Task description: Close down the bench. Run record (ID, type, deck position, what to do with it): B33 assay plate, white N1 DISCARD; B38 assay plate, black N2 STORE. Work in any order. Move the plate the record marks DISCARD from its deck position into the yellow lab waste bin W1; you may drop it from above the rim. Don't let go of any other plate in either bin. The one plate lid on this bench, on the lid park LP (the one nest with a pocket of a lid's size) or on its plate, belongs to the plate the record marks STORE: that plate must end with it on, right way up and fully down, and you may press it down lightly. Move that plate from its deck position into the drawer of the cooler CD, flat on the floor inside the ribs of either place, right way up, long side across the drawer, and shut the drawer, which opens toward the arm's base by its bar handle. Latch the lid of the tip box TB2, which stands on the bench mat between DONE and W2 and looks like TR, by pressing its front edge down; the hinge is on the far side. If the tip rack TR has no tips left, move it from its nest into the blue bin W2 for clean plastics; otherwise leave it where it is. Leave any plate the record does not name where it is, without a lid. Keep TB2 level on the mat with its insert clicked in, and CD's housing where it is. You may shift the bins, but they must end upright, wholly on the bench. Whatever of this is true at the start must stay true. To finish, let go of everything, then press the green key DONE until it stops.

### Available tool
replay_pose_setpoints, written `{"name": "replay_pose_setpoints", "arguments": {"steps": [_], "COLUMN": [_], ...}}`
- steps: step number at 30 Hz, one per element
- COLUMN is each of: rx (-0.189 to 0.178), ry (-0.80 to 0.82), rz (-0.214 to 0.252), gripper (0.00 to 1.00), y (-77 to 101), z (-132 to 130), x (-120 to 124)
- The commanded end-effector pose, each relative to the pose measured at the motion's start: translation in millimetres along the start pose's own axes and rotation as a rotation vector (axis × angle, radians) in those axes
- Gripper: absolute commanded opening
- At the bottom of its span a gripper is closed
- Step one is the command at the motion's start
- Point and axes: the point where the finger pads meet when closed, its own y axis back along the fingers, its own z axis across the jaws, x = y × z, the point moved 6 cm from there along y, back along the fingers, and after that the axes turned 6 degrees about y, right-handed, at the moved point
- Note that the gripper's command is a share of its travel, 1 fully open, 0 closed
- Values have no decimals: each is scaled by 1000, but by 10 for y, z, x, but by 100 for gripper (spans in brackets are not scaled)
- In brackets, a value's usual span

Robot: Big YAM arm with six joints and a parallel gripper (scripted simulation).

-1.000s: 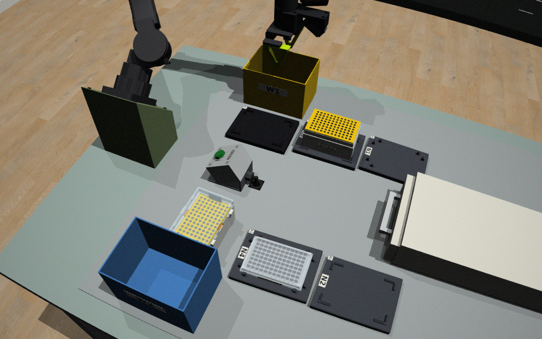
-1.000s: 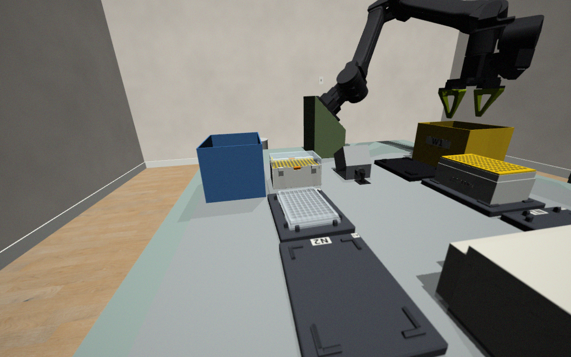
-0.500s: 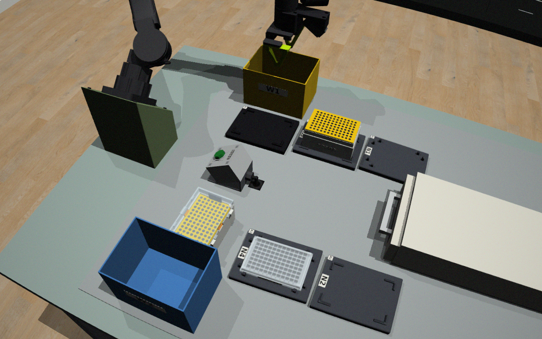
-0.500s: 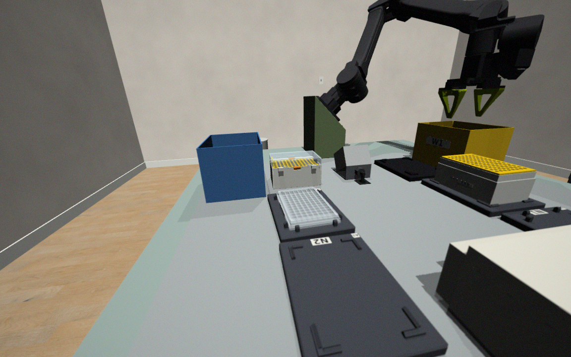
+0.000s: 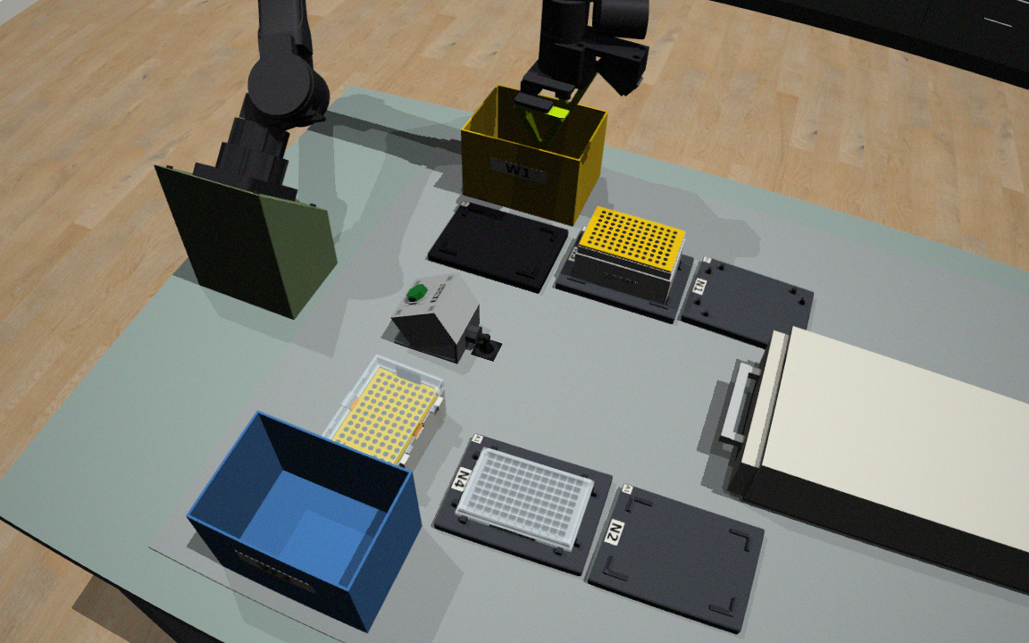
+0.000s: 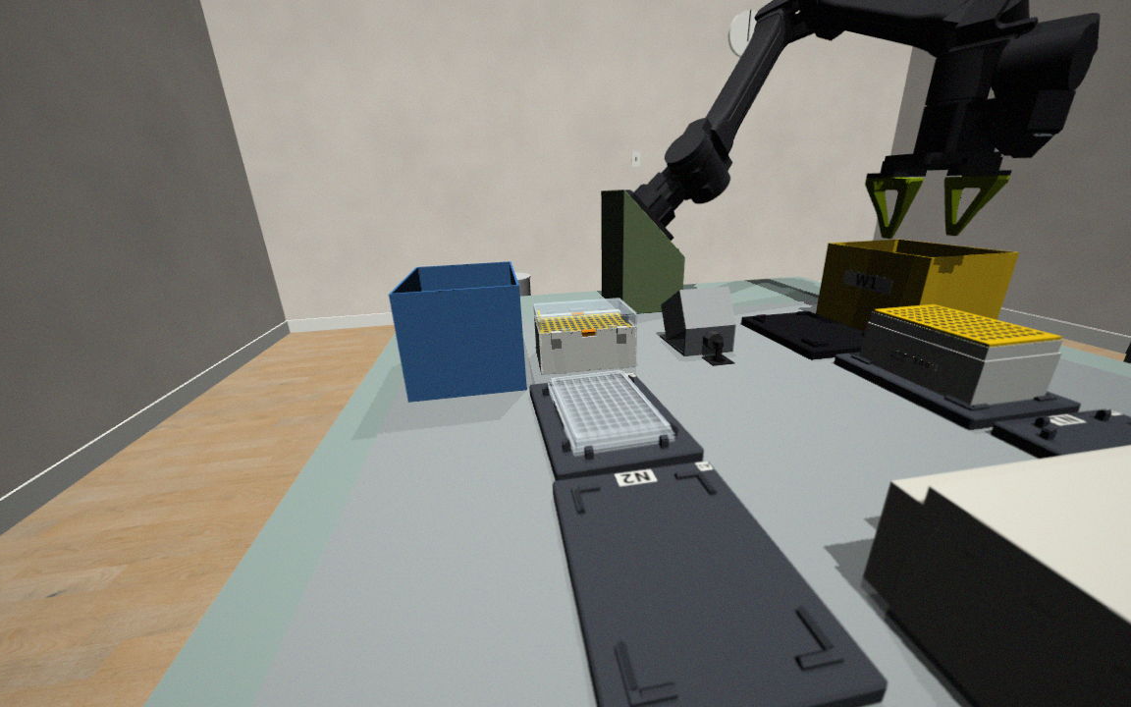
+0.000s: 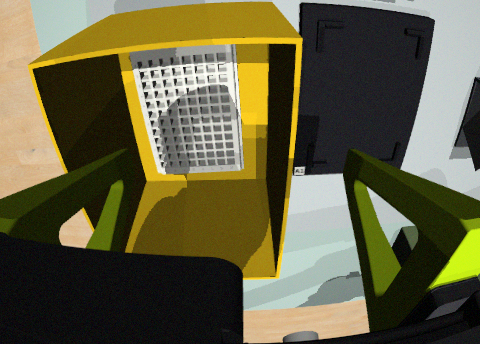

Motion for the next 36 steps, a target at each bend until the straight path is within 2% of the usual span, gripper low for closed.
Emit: {"name": "replay_pose_setpoints", "arguments": {"steps": [1, 36], "rx": [-9, -3], "ry": [54, 50], "rz": [-53, -56], "gripper": [100, 100], "y": [207, 371], "z": [69, -771], "x": [-257, -1219]}}
